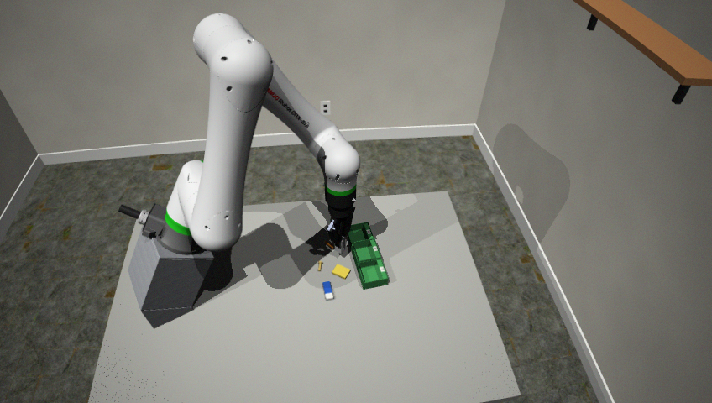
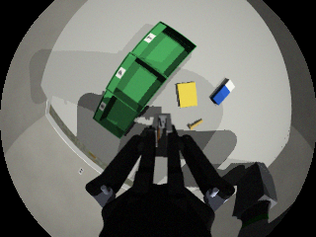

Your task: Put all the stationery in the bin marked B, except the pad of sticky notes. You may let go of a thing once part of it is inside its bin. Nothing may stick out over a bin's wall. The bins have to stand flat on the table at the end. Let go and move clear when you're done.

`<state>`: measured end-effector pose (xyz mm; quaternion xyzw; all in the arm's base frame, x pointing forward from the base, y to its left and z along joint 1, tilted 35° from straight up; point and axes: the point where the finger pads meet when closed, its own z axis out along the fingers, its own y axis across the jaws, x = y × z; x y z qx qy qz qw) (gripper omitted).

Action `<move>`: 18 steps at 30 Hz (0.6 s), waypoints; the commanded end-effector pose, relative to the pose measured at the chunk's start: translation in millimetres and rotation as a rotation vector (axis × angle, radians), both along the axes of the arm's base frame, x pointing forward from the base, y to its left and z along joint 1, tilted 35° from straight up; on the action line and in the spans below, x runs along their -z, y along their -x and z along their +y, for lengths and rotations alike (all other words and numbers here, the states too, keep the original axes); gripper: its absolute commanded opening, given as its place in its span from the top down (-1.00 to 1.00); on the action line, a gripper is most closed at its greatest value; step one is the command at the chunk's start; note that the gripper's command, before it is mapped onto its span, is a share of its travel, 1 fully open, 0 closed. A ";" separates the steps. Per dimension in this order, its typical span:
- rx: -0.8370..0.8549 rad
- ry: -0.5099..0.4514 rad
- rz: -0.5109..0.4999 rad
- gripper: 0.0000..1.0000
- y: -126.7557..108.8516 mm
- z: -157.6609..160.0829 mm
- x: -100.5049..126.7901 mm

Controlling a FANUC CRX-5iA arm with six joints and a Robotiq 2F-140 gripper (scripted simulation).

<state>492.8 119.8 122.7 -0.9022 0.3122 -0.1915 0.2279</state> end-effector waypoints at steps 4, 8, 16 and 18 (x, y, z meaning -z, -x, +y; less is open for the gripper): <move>0.000 0.000 0.000 0.88 10.3 -6.1 -17.4; 0.000 0.000 0.000 0.88 10.3 -6.1 -17.4; 0.000 0.000 0.000 0.88 10.3 -6.1 -17.4; 0.000 0.000 0.000 0.88 12.3 -7.3 -20.7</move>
